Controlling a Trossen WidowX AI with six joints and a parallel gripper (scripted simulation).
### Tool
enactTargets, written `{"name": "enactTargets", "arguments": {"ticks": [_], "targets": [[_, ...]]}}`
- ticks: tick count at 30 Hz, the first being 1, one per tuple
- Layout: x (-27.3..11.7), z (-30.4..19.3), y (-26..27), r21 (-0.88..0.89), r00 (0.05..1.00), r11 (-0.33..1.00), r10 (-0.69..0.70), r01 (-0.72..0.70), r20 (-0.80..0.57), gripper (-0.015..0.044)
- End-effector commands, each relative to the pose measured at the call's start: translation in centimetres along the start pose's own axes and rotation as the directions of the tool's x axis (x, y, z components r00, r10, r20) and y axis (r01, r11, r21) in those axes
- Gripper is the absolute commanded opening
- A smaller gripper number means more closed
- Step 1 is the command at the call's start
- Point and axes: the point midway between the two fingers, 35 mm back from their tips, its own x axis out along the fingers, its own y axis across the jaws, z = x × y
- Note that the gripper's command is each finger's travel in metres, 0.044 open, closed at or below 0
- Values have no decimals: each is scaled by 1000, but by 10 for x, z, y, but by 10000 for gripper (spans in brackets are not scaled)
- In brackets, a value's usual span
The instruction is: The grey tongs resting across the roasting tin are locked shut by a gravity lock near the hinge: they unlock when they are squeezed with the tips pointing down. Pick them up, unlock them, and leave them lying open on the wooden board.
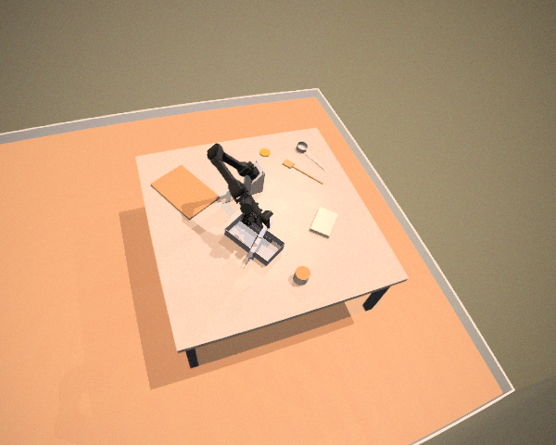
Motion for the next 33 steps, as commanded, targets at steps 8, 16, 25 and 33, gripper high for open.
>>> {"name": "enactTargets", "arguments": {"ticks": [8, 16, 25, 33], "targets": [[33, 42, -74, -20, 970, 972, -230, 233, 79, 260], [37, 42, -74, -20, 970, 972, -230, 233, 79, 260], [51, 44, -76, -20, 970, 972, -230, 232, 80, 260], [64, 46, -79, -20, 970, 972, -230, 232, 80, 260]]}}
